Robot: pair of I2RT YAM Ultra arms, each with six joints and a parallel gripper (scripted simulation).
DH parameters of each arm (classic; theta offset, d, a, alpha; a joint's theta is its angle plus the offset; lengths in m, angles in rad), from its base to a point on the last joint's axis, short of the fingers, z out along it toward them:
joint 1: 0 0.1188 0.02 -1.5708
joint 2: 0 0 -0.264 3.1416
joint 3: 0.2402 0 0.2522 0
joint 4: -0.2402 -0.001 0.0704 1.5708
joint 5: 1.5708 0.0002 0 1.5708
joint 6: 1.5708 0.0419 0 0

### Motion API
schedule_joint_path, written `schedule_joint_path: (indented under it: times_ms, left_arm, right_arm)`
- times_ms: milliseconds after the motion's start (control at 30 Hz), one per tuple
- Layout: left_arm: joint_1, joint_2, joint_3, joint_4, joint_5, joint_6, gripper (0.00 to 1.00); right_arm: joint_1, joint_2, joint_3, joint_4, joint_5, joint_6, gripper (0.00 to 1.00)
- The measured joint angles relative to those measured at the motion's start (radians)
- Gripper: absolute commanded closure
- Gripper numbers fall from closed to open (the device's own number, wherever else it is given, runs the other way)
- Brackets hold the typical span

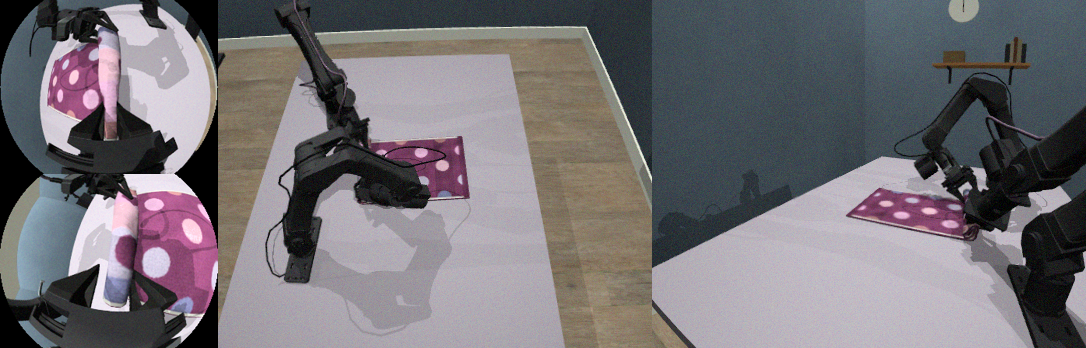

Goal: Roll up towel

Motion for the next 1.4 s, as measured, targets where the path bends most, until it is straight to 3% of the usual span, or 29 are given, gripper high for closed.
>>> schedule_joint_path:
  times_ms: [200, 600, 900, 1200, 1400]
  left_arm:
    - [0.000, 0.000, 0.000, 0.000, 0.000, 0.000, 0.82]
    - [0.030, 0.014, 0.001, 0.002, 0.042, 0.000, 0.82]
    - [0.159, 0.091, 0.068, -0.058, 0.202, -0.004, 0.82]
    - [0.293, 0.224, 0.171, -0.172, 0.393, 0.002, 0.82]
    - [0.385, 0.357, 0.265, -0.272, 0.525, 0.023, 0.82]
  right_arm:
    - [0.000, -0.001, 0.001, -0.060, -0.018, -0.002, 0.15]
    - [-0.057, 0.001, 0.087, -0.111, 0.028, -0.041, 0.15]
    - [-0.142, 0.005, 0.223, -0.227, 0.076, -0.100, 0.15]
    - [-0.149, -0.005, 0.213, -0.241, 0.091, -0.124, 0.12]
    - [-0.138, -0.192, 0.055, -0.121, 0.089, -0.124, 0.09]
